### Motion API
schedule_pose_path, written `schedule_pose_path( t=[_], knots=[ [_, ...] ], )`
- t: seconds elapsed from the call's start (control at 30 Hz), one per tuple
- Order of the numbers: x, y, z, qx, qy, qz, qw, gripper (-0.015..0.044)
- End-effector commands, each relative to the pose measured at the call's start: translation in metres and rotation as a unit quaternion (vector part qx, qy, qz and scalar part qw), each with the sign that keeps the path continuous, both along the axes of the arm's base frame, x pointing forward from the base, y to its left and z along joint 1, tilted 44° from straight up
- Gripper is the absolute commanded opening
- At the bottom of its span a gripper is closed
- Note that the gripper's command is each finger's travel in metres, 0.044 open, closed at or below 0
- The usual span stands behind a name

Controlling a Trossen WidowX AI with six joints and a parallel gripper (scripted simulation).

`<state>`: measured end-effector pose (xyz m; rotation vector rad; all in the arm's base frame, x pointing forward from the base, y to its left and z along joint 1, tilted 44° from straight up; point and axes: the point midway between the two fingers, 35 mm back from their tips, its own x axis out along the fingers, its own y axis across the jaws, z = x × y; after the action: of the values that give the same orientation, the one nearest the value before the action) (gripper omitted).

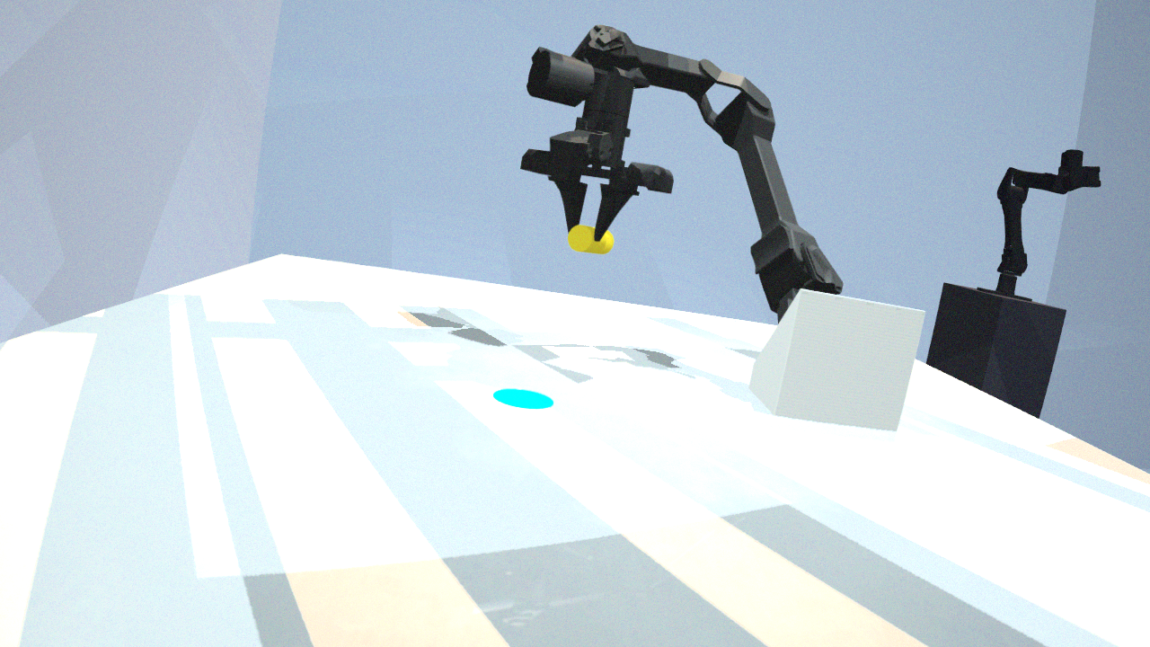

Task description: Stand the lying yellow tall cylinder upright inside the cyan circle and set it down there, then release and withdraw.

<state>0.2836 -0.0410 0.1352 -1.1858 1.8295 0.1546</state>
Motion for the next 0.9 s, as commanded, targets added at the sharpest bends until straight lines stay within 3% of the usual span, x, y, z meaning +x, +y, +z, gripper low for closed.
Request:
schedule_pose_path(
  t=[0.0,0.87],
  knots=[
    [0.009,0.009,-0.004,0.004,-0.002,0.004,1.0,0.0105],
    [0.05,0.057,-0.05,0.007,0.021,0.023,1.0,0.0105]
  ],
)
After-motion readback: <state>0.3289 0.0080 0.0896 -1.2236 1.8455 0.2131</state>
